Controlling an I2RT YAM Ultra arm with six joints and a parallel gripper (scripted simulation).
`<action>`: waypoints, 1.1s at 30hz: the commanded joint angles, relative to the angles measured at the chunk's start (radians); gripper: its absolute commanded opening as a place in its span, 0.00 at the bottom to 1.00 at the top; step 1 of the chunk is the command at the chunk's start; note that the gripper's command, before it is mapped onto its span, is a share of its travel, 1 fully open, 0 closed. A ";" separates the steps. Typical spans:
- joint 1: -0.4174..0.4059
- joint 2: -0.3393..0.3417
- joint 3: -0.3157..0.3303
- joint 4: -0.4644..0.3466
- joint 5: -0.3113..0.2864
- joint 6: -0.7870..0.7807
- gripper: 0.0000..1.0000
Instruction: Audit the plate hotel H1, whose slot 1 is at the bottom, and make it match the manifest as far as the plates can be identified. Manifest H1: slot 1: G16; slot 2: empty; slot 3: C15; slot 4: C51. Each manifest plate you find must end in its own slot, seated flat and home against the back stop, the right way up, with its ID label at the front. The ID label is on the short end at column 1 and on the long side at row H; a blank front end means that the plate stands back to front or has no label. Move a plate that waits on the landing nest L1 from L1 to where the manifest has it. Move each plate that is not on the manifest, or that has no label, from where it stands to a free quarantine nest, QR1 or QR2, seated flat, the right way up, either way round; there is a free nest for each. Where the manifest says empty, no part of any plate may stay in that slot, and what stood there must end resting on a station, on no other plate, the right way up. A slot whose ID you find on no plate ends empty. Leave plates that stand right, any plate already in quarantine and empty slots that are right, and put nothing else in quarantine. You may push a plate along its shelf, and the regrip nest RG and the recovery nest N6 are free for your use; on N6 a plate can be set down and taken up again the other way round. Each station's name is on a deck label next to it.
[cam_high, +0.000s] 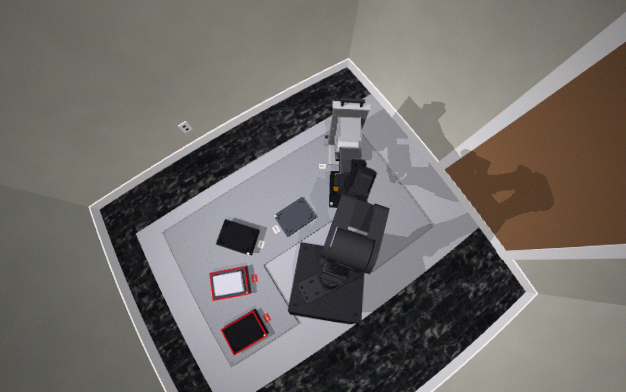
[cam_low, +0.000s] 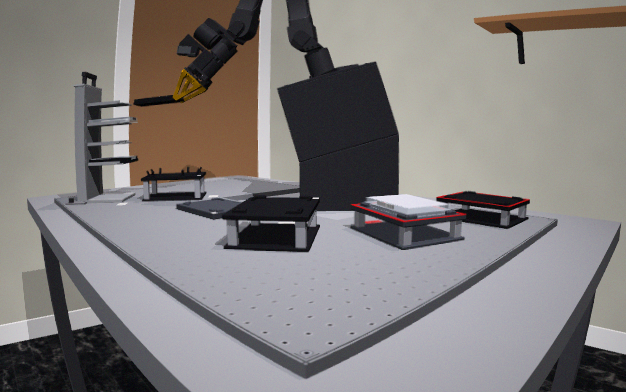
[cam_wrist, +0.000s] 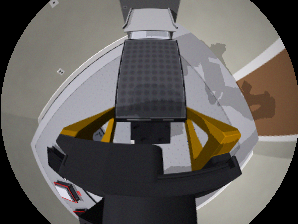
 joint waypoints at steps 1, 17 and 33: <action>-0.006 -0.018 -0.008 0.023 -0.013 -0.004 0.86; -0.032 -0.041 -0.080 0.067 -0.036 -0.018 0.86; -0.052 -0.042 -0.133 0.116 -0.054 -0.028 0.86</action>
